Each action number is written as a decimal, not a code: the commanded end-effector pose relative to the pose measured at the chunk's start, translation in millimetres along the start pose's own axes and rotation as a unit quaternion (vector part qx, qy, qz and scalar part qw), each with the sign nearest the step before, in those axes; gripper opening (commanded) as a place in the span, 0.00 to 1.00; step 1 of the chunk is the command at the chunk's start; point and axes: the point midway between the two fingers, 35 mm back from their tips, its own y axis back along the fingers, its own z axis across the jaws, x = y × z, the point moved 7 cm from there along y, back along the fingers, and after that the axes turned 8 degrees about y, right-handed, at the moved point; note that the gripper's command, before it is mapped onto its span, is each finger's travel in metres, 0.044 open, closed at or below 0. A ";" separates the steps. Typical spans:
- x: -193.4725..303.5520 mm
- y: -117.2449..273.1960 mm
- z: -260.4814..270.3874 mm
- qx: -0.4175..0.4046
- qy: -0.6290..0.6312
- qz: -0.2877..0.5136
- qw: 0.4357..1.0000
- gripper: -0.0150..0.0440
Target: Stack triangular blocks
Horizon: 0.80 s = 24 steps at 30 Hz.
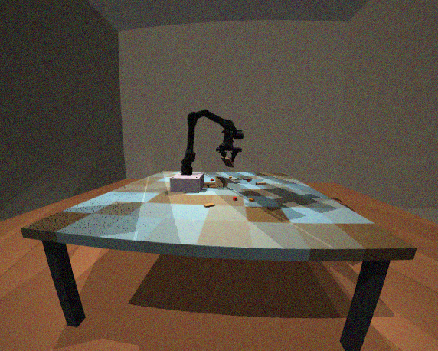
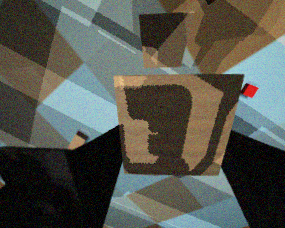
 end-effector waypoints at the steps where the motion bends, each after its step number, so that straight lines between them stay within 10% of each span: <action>1: -3.9 -8.1 -0.5 0.000 0.005 -0.001 1.000 0.25; 24: -31.2 -81.6 -9.8 0.001 0.005 -0.003 1.000 0.25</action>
